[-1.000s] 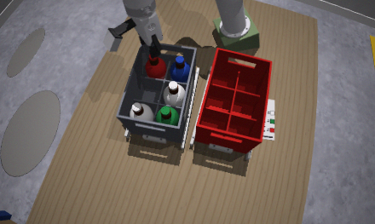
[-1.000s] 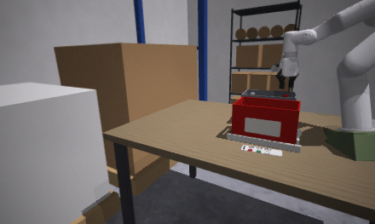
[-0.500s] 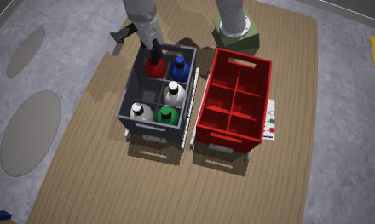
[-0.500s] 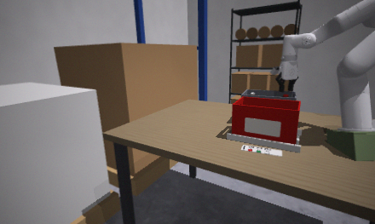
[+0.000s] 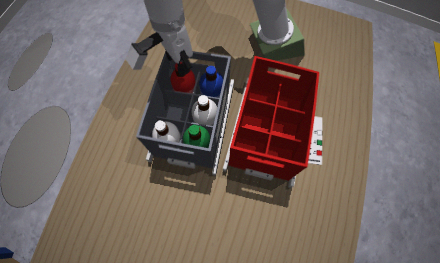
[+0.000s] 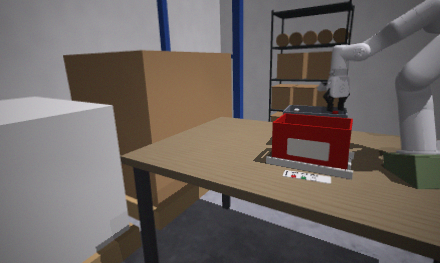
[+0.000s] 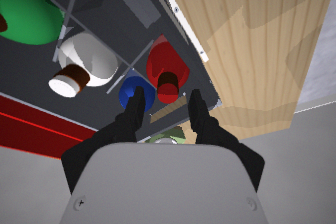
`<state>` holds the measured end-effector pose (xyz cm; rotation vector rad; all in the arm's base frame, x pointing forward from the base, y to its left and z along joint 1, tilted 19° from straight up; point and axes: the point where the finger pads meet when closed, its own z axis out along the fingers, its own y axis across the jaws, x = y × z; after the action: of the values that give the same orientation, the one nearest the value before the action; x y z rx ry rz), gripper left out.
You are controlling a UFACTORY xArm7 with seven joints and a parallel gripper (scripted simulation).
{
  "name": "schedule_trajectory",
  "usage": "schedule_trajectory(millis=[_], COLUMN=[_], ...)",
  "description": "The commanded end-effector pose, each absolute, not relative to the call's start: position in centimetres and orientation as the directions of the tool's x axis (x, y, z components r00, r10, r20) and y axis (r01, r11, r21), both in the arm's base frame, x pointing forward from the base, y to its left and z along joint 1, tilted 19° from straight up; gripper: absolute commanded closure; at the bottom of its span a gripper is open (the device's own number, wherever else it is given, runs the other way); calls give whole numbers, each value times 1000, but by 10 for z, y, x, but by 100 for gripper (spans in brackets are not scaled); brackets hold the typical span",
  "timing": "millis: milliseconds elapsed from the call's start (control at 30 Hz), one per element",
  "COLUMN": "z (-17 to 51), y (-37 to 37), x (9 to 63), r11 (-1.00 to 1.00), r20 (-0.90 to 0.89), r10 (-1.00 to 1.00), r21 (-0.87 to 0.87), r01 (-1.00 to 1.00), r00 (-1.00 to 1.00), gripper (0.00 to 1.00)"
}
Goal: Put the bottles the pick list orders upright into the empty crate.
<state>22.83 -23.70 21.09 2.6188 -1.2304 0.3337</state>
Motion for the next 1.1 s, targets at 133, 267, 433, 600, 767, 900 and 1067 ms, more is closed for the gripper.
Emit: schedule_trajectory(millis=[133, 267, 433, 600, 767, 900, 1067], z=[203, 198, 191, 186, 186, 186, 189], y=[-241, -242, -244, -246, -246, -246, -245], x=[230, 231, 232, 232, 232, 232, 232], r11=[-622, -622, -622, -622, -622, -622, -622], r20=[302, 302, 302, 302, 302, 302, 302], r10=[-723, -723, -723, -723, -723, -723, -723], r21=[108, 108, 108, 108, 108, 108, 108], r01=[-776, -776, -776, -776, -776, -776, -776], r00=[621, 621, 621, 621, 621, 621, 621], gripper=[35, 35, 35, 35, 35, 35, 100])
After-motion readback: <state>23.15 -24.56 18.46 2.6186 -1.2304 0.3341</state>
